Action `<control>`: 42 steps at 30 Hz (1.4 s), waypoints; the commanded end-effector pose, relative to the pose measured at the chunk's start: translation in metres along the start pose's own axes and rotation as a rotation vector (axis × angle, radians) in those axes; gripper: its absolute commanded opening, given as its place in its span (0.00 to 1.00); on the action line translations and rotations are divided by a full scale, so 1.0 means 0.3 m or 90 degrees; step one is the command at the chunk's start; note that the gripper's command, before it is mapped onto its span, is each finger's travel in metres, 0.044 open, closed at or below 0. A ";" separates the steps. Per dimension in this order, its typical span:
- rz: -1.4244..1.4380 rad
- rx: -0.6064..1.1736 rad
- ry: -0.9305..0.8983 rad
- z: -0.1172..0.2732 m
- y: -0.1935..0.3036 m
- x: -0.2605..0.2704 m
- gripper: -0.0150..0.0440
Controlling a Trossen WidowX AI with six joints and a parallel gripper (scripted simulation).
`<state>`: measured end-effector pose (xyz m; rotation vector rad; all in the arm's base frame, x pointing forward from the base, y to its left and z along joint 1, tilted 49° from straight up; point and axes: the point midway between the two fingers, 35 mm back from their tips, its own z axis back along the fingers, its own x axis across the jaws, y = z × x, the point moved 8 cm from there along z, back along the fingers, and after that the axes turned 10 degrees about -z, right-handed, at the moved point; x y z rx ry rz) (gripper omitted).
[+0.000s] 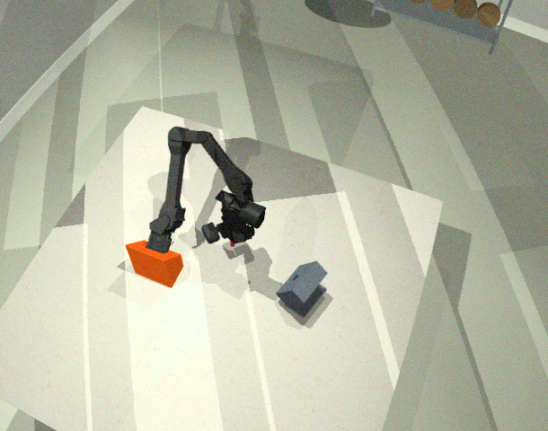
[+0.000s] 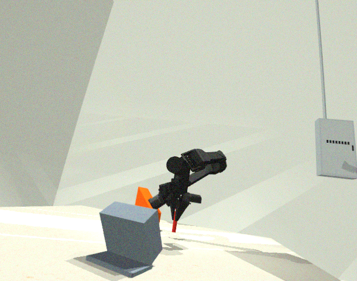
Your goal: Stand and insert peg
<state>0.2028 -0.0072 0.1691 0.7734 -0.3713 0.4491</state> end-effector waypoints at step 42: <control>0.008 -0.126 0.008 0.070 -0.052 -0.012 0.25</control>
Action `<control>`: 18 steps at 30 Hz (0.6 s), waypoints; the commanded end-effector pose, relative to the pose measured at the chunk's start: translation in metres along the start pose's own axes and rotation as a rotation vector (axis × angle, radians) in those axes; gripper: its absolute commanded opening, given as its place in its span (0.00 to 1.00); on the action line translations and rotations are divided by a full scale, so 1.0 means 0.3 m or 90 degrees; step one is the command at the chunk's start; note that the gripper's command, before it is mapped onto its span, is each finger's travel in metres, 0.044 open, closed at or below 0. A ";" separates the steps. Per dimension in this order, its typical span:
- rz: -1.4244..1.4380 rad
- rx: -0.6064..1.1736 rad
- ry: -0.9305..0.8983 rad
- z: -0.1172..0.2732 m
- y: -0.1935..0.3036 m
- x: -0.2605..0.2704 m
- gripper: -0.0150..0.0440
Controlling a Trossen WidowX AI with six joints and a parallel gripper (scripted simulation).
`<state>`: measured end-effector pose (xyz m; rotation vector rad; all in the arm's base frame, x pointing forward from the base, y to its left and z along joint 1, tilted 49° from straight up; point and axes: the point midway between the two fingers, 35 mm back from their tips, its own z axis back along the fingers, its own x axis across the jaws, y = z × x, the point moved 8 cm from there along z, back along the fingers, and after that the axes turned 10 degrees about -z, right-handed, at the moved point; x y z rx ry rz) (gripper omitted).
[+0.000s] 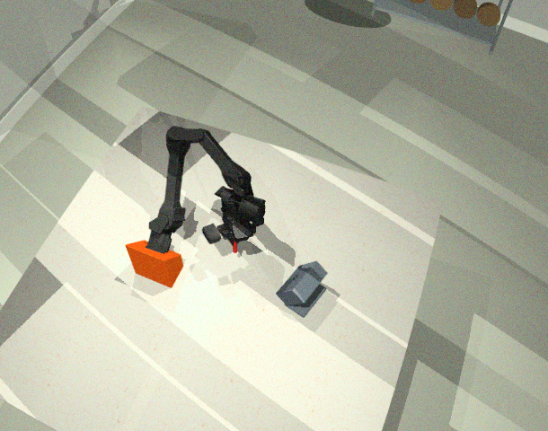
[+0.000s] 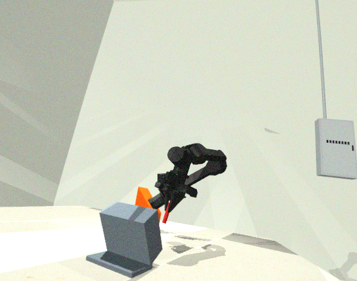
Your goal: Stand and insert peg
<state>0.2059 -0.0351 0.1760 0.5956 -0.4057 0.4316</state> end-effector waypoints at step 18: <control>-0.006 -0.097 -0.015 -0.038 -0.020 -0.001 0.25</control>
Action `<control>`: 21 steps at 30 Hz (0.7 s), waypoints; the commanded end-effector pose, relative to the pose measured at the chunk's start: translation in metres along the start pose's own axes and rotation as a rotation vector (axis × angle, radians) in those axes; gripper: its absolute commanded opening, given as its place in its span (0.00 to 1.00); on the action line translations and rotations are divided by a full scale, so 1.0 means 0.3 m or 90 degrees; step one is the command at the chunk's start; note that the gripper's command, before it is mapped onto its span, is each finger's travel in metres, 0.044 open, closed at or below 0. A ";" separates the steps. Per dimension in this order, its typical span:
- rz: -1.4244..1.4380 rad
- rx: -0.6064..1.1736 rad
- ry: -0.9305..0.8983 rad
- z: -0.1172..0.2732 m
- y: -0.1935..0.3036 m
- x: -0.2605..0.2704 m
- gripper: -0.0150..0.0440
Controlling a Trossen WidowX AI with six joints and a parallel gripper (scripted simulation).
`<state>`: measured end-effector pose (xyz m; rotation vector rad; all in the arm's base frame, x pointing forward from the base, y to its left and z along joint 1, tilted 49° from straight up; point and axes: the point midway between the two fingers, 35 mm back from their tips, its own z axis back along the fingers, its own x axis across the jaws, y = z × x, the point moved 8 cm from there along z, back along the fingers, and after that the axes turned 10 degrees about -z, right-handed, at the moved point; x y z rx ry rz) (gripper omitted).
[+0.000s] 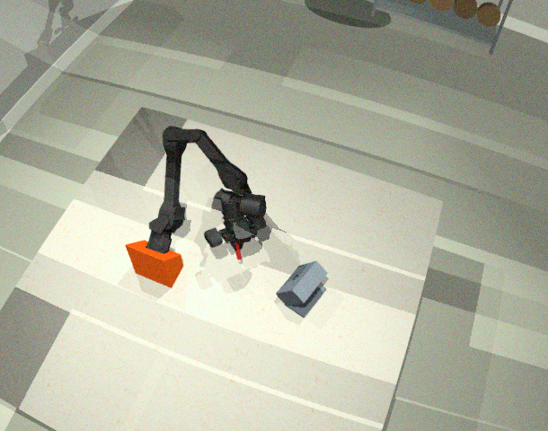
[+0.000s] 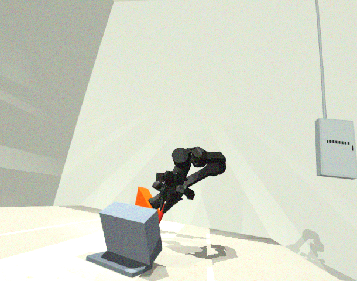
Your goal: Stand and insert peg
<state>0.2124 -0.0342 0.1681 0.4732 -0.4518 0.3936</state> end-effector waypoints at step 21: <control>-0.015 -0.108 -0.045 -0.033 -0.013 0.010 0.25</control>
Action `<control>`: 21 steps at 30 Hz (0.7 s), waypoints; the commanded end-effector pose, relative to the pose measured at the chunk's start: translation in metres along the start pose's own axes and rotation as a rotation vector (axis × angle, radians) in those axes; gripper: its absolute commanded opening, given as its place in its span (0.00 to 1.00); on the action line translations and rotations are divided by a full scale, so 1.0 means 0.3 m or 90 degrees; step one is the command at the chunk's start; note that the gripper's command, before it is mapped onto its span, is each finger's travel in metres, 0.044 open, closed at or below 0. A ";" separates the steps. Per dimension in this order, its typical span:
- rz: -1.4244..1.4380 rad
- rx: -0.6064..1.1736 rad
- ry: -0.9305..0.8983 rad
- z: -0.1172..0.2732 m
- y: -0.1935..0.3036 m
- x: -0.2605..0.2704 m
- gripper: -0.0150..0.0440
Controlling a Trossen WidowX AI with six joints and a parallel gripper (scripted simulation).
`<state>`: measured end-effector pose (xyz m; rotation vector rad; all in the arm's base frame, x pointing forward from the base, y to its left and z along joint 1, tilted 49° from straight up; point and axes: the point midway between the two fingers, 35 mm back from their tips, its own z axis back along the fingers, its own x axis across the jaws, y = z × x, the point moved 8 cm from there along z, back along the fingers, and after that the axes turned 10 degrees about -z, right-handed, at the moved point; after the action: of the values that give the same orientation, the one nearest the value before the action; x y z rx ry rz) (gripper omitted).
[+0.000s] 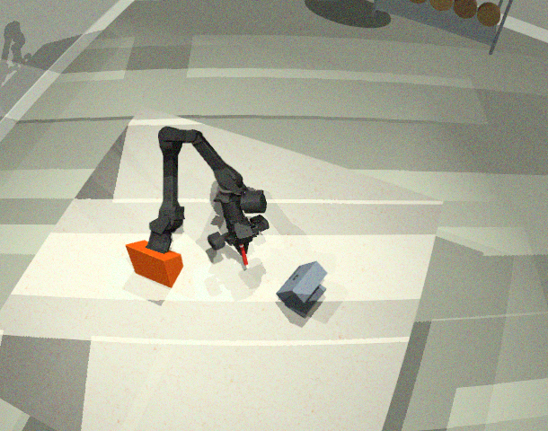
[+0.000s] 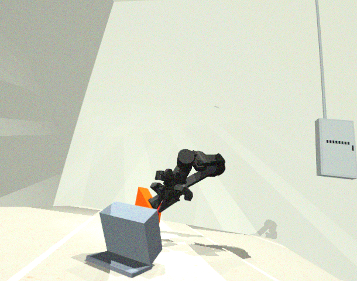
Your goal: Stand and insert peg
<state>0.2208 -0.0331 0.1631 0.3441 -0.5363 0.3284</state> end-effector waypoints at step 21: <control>-0.027 -0.098 -0.074 -0.022 -0.002 0.017 0.25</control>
<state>0.2292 -0.0316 0.1629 0.2372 -0.6514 0.2434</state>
